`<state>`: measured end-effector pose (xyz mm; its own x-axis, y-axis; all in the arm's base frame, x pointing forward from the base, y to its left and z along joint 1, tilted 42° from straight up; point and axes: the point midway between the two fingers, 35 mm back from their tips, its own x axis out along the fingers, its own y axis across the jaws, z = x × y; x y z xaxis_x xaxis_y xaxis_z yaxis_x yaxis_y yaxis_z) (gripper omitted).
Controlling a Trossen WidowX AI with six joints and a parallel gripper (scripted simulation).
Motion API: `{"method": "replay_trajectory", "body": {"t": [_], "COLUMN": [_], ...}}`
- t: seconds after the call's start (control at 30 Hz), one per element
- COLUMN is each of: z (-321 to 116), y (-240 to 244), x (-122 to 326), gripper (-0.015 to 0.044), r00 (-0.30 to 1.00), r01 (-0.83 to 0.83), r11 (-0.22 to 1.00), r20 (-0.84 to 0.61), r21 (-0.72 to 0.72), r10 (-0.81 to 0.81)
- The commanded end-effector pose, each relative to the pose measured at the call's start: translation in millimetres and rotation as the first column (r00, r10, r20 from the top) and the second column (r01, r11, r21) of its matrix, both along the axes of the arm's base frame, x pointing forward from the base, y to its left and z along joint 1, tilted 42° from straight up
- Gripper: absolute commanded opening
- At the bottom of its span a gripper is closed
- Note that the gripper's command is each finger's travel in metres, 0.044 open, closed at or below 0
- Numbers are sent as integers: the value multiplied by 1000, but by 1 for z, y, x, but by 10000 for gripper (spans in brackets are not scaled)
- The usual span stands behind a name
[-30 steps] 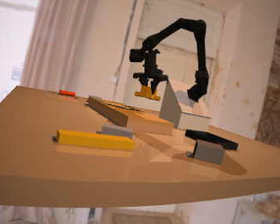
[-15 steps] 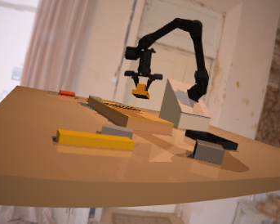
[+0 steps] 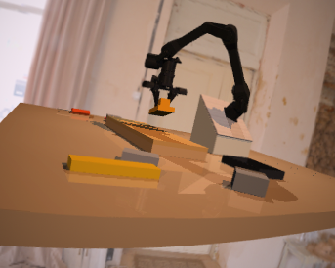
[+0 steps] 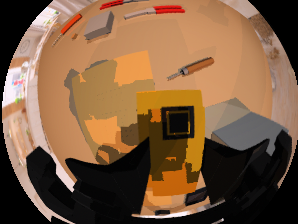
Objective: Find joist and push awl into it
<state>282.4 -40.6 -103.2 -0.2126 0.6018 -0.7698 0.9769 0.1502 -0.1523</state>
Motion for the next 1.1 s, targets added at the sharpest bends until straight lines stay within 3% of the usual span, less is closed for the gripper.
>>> {"method": "replay_trajectory", "body": {"t": [0.0, 0.5, 1.07], "z": [-1, -13, -25], "y": [-7, -18, -33], "x": [13, 44, 77], "gripper": [0, 0, 0], "r00": [991, 777, 257], "r01": [-76, -429, -695], "r11": [997, 904, 674], "r20": [115, 511, 789], "r21": [22, 1, -251], "r10": [73, 368, 559]}}
